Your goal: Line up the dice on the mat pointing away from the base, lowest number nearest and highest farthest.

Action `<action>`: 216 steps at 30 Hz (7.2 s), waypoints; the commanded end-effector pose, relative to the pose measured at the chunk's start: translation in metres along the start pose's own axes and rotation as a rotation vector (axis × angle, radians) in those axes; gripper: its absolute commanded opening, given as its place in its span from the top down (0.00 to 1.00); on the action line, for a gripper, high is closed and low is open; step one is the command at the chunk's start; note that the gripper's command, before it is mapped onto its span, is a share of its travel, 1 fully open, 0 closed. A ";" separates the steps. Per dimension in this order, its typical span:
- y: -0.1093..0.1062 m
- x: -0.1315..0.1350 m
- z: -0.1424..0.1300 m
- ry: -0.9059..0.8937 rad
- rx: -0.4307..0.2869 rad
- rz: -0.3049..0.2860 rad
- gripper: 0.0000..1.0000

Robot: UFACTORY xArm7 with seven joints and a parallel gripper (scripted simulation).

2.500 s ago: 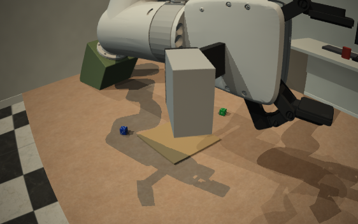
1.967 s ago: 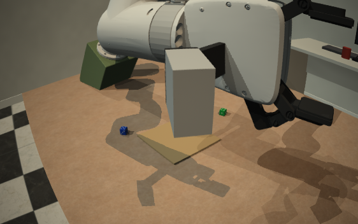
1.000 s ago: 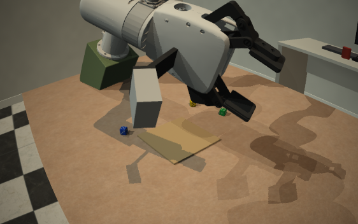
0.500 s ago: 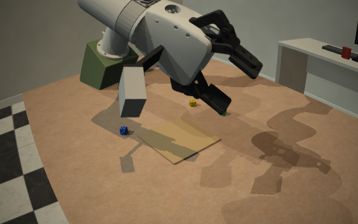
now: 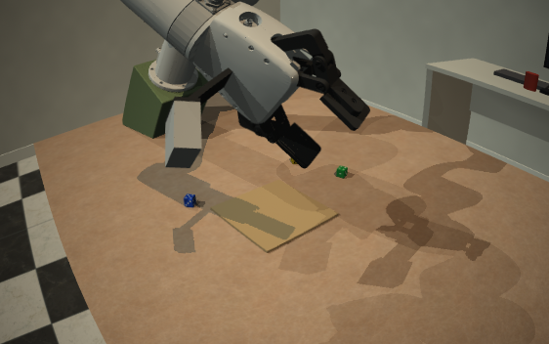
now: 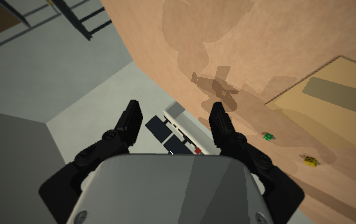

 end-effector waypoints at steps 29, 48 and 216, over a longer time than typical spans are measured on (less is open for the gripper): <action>-0.035 0.056 -0.015 0.055 0.035 -0.235 0.00; -0.059 0.090 -0.021 0.077 0.078 -0.376 0.00; -0.085 0.268 -0.001 0.081 0.339 -0.819 0.00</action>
Point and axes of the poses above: the point where the finger pads meet when closed, its own y axis out along the fingers, its own x axis across the jaws, z = x × y, the point moved 3 cm from there along -y, back along the fingers, and after that the axes turned 6 degrees about -y, right-handed, at the moved point
